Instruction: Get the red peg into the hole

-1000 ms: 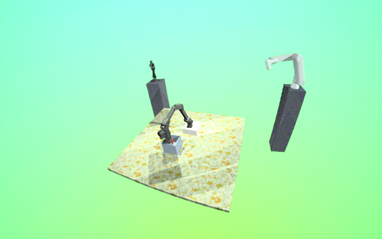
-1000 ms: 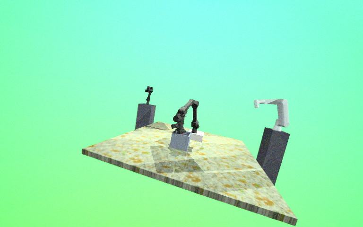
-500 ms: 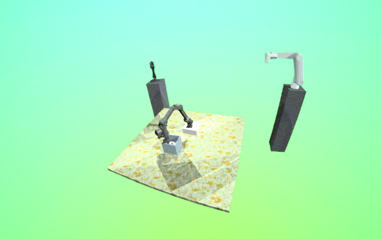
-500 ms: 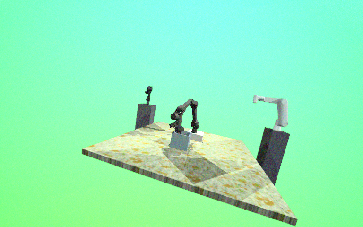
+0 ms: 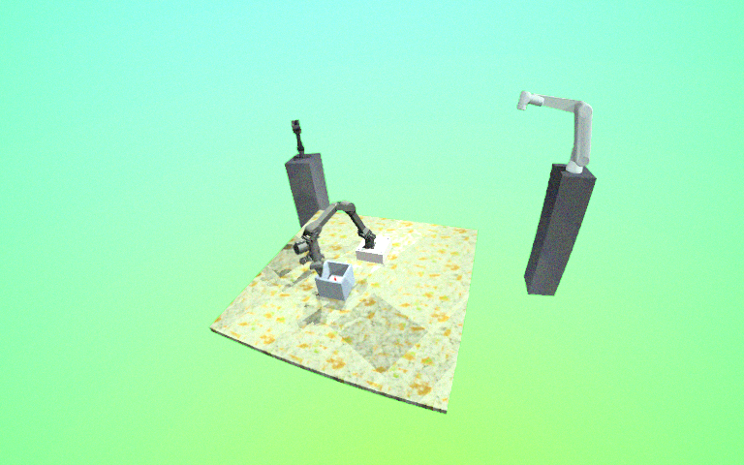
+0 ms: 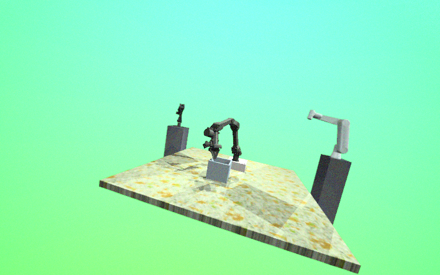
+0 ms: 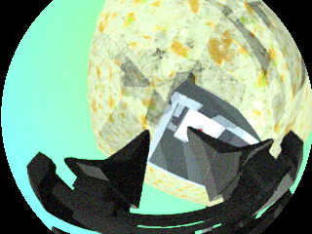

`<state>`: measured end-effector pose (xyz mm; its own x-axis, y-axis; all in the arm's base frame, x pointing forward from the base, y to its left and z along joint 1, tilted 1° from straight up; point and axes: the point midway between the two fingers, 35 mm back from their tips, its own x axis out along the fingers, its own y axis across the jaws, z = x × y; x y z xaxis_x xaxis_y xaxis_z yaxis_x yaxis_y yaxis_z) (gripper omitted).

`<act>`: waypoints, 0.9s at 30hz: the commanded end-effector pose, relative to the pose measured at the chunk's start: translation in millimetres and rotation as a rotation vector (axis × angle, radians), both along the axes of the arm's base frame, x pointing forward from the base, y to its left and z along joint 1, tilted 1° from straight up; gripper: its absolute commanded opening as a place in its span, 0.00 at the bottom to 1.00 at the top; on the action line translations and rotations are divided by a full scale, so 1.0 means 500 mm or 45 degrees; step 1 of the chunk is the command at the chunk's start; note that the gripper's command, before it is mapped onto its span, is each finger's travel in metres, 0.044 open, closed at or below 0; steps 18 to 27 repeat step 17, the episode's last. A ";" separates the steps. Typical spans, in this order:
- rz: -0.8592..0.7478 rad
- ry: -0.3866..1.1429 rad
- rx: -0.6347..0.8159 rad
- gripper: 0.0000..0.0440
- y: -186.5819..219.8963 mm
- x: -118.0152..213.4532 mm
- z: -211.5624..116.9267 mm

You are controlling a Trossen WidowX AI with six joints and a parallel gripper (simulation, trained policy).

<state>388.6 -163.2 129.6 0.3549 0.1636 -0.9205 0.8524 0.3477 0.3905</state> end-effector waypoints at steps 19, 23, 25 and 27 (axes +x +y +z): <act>0.097 -0.440 -0.008 0.57 -0.030 0.012 0.274; 0.097 -0.440 -0.008 0.57 -0.030 0.012 0.274; 0.097 -0.440 -0.008 0.57 -0.030 0.012 0.274; 0.097 -0.440 -0.008 0.57 -0.030 0.012 0.274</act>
